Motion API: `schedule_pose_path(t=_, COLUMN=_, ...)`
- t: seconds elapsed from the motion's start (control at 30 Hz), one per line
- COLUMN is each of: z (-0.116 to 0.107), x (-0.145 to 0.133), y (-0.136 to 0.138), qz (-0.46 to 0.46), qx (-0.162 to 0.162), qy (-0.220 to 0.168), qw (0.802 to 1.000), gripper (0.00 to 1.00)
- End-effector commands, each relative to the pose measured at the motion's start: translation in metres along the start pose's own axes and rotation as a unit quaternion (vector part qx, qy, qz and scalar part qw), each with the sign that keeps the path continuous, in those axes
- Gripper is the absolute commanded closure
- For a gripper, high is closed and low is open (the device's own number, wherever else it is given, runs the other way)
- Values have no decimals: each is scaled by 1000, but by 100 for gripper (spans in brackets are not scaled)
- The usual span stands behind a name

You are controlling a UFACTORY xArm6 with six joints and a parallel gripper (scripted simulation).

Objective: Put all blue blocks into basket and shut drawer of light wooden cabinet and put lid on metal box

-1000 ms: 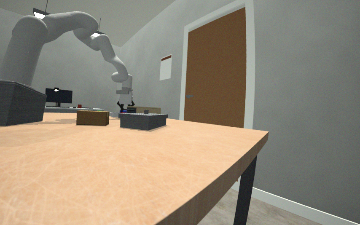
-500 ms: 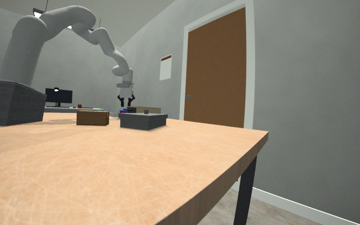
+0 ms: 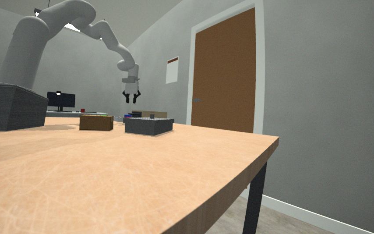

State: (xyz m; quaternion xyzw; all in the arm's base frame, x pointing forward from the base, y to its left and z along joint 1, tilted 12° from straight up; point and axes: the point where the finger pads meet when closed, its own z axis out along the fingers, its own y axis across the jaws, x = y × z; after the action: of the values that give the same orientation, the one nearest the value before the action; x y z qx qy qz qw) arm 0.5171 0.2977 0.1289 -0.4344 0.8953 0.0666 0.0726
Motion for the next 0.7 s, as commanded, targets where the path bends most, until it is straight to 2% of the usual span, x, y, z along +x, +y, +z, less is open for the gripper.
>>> schedule_pose_path(t=0.0, z=-19, x=-2, y=-1, qz=0, qx=1, qy=-3, qw=1000, gripper=49)
schedule_pose_path(t=0.23, z=-29, x=-2, y=0, qz=0, qx=1, qy=-3, qw=1000, gripper=49)
schedule_pose_path(t=0.67, z=-31, x=2, y=-3, qz=18, qx=1, qy=-3, qw=1000, gripper=49)
